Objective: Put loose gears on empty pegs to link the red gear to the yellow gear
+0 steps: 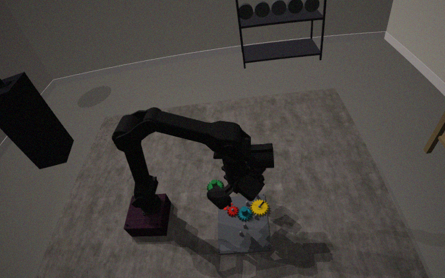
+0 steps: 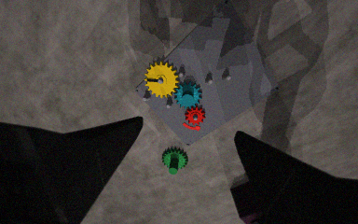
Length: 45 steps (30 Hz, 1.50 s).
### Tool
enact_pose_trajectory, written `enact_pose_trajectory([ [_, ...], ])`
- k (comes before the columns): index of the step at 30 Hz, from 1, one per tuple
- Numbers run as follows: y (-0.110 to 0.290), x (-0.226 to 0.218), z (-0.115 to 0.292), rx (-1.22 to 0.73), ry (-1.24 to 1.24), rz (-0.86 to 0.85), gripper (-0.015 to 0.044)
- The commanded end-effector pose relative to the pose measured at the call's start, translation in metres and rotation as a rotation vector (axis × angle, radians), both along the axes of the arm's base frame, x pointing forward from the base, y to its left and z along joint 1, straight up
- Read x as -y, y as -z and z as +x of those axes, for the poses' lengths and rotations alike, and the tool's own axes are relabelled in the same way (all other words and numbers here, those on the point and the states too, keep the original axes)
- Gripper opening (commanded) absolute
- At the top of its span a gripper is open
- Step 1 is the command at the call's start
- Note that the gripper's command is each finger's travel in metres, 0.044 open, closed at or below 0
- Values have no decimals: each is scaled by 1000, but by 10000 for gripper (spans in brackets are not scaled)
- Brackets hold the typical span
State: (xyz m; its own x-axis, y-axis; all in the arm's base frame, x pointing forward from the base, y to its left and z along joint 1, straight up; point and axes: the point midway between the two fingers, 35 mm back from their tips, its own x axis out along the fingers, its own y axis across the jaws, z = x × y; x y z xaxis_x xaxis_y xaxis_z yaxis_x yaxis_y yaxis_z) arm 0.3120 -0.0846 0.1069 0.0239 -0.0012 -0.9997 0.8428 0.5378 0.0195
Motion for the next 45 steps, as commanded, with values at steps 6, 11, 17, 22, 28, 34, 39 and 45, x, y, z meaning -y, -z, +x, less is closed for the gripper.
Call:
enact_pose_trajectory([
  [6, -13, -92, 6, 15, -28, -4, 440],
  [11, -24, -169, -7, 10, -21, 11, 440],
  [17, -38, -254, -47, -1, -7, 23, 440],
  [22, -43, -284, -71, -7, 0, 26, 440],
  [28, -43, -284, -71, -7, 0, 26, 440],
  [34, -43, -284, -71, -7, 0, 26, 440],
  [39, -43, -284, -71, -7, 0, 26, 440],
  [45, -43, -284, -71, -7, 0, 26, 440],
])
